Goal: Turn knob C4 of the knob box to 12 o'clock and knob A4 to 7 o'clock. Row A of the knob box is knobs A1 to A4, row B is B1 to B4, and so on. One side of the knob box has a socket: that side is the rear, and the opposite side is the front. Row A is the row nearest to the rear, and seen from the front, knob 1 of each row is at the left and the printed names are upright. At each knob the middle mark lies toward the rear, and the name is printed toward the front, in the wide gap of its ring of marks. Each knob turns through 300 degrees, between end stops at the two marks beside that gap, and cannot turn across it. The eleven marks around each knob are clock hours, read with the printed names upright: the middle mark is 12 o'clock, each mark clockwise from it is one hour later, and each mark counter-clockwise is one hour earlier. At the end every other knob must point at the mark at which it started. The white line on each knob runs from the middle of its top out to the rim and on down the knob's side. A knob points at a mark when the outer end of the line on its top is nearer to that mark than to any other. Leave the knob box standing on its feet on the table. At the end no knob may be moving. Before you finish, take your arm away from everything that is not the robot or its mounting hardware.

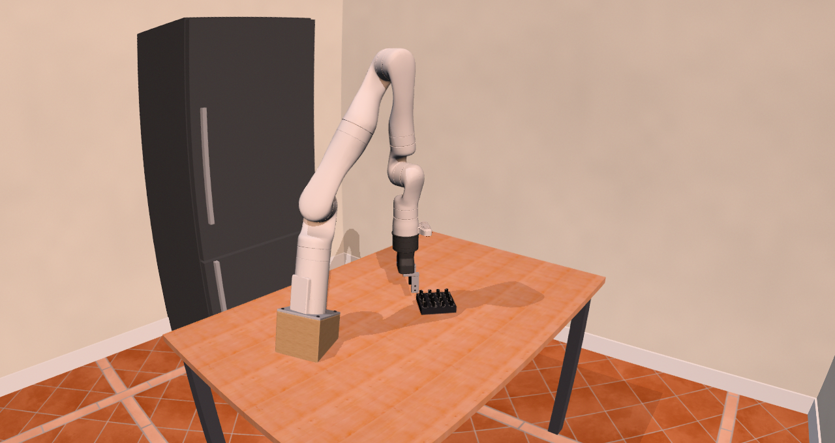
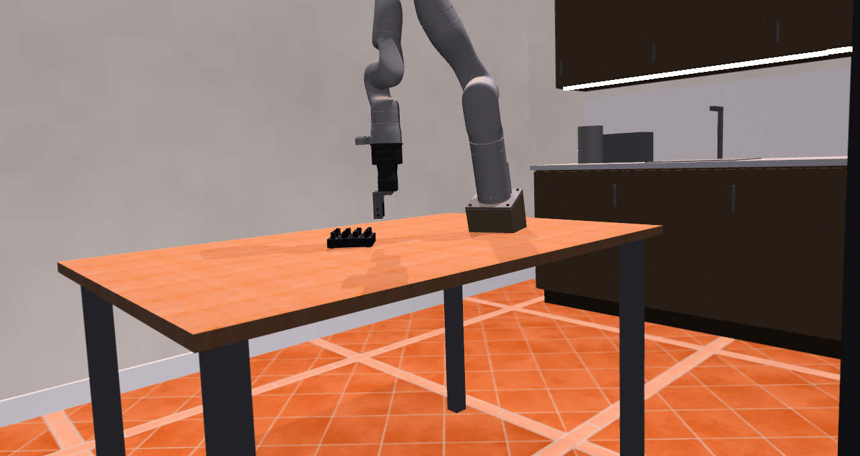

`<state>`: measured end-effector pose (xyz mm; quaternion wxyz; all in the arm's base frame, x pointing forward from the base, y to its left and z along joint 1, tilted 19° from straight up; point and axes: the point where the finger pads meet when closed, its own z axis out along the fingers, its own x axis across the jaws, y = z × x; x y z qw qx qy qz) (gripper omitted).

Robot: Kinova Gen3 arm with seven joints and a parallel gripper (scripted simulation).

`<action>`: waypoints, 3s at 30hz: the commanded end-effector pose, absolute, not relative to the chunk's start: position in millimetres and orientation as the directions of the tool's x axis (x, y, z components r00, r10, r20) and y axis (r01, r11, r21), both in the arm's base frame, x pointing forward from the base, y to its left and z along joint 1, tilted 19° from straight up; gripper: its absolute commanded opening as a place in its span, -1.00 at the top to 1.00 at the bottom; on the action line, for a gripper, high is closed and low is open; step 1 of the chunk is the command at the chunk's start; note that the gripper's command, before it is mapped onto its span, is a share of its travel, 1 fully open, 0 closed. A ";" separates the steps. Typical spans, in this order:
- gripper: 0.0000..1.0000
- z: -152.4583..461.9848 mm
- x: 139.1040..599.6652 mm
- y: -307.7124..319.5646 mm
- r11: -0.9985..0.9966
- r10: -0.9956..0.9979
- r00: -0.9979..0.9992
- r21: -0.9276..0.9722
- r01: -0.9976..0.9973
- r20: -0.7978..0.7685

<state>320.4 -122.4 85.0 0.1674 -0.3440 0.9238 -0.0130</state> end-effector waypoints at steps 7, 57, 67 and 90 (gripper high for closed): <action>-1.00 84.3 310.7 -110.8 0.758 -0.646 -0.703 -0.141 -0.637 -0.296; -1.00 83.1 302.8 -101.6 0.758 -0.646 -0.703 -0.141 -0.637 -0.296; -1.00 83.1 302.8 -101.6 0.758 -0.646 -0.703 -0.141 -0.637 -0.296; -1.00 83.1 302.8 -101.6 0.758 -0.646 -0.703 -0.141 -0.637 -0.296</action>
